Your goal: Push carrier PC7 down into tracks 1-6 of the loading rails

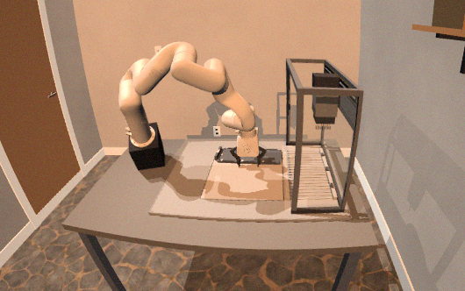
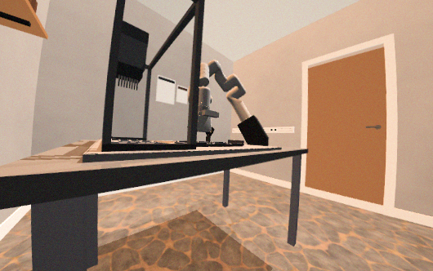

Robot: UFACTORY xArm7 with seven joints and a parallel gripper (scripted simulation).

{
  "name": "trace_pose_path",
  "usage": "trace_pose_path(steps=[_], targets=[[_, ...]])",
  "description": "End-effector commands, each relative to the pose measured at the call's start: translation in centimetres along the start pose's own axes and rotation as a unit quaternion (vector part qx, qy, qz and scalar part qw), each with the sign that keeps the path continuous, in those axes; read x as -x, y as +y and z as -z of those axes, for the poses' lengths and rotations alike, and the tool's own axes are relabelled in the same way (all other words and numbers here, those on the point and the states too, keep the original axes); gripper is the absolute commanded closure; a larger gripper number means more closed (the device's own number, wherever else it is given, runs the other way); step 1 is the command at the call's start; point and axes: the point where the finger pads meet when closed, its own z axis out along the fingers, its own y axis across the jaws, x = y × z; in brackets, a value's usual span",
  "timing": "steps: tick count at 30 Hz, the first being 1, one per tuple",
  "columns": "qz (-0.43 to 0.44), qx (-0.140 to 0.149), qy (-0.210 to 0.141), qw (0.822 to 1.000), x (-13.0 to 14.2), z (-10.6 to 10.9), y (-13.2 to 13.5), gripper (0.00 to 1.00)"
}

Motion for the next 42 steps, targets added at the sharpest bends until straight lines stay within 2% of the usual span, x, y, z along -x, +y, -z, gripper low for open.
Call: trace_pose_path(steps=[1, 42], targets=[[0.0, 0.002, 0.001, 1.0, -0.3, 0.2, 0.2, 0.0], [0.0, 0.002, 0.001, 1.0, -2.0, 0.2, 0.2, 0.0]])
